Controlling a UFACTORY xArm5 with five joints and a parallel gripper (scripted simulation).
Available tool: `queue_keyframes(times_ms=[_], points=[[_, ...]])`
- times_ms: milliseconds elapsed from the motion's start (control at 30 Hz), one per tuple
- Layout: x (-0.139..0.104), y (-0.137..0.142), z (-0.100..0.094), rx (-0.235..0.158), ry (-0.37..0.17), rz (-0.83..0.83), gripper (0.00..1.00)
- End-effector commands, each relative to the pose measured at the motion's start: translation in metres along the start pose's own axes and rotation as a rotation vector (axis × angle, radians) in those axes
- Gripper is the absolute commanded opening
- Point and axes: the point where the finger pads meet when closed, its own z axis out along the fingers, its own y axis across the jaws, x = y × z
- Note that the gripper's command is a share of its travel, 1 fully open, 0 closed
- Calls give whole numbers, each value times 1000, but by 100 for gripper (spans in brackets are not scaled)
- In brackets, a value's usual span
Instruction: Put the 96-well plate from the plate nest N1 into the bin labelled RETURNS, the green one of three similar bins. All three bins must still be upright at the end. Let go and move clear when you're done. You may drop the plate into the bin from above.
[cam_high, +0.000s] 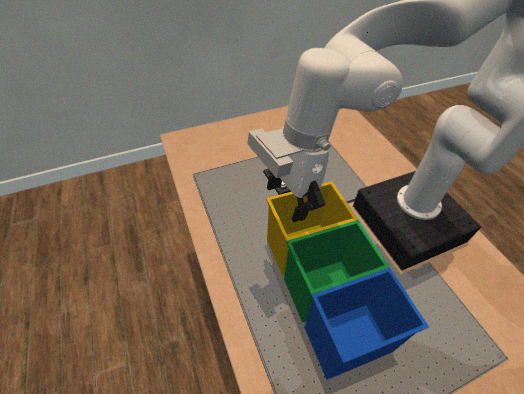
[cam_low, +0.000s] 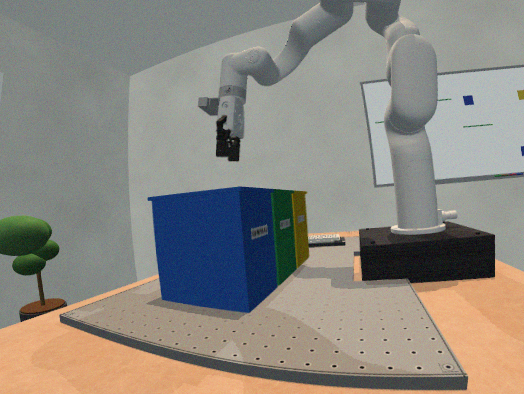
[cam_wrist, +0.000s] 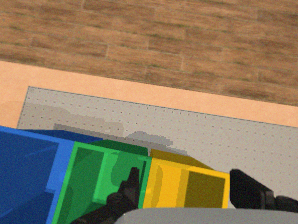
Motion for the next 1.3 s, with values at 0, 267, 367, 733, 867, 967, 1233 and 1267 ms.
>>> queue_keyframes(times_ms=[0, 267, 367, 733, 867, 967, 1233, 1267], points=[[-7, -15, -7, 9, -43, -12, 100], [-23, -41, -18, 17, -92, -25, 100], [-28, -48, -20, 18, -92, -25, 100], [-52, -10, -16, 11, -131, 71, 100], [-62, 7, -14, 10, -132, 71, 100], [-70, 19, -13, 10, -132, 71, 100], [-86, 45, -10, 9, -133, 71, 100], [-89, 49, -9, 9, -133, 71, 100]])
